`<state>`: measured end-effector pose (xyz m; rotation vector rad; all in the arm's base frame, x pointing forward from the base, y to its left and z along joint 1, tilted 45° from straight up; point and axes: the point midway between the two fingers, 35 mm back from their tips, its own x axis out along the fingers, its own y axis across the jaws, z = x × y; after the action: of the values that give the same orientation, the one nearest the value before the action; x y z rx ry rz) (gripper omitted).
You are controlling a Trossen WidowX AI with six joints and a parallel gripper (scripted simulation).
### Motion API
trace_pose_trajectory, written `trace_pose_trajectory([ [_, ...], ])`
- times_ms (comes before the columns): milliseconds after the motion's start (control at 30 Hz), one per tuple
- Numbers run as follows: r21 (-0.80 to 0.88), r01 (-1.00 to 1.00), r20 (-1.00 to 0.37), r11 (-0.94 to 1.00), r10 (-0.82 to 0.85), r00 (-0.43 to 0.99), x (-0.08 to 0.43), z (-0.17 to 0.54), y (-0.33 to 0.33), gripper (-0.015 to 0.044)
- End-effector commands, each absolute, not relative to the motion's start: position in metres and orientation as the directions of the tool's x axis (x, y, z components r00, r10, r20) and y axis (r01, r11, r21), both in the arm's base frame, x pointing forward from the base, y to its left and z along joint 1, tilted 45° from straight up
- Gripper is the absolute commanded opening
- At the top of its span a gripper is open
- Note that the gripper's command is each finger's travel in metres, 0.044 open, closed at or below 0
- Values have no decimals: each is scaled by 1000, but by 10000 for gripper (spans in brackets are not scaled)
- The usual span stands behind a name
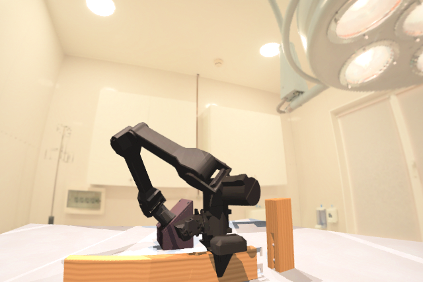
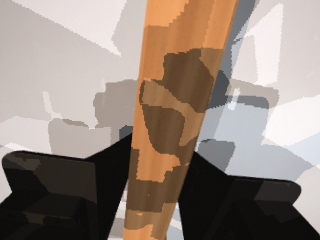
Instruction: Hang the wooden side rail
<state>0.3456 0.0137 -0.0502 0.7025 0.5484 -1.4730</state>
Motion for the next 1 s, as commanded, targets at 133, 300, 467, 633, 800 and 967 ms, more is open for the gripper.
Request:
trace_pose_trajectory([
  [133, 29, 999, -713, 30, -700, 42, 346, -49, 13, 0],
  [300, 13, 999, -713, 46, -700, 42, 344, -49, 13, 0],
  [467, 36, 999, -717, 23, -696, 42, 346, -50, 14, 0],
  [633, 34, 999, -716, 26, -696, 42, 346, -50, 14, 0],
  [800, 13, 999, -713, 46, -700, 42, 346, -49, 14, 0],
  [967, 13, 999, -713, 46, -700, 42, 346, -49, 15, 0],
])
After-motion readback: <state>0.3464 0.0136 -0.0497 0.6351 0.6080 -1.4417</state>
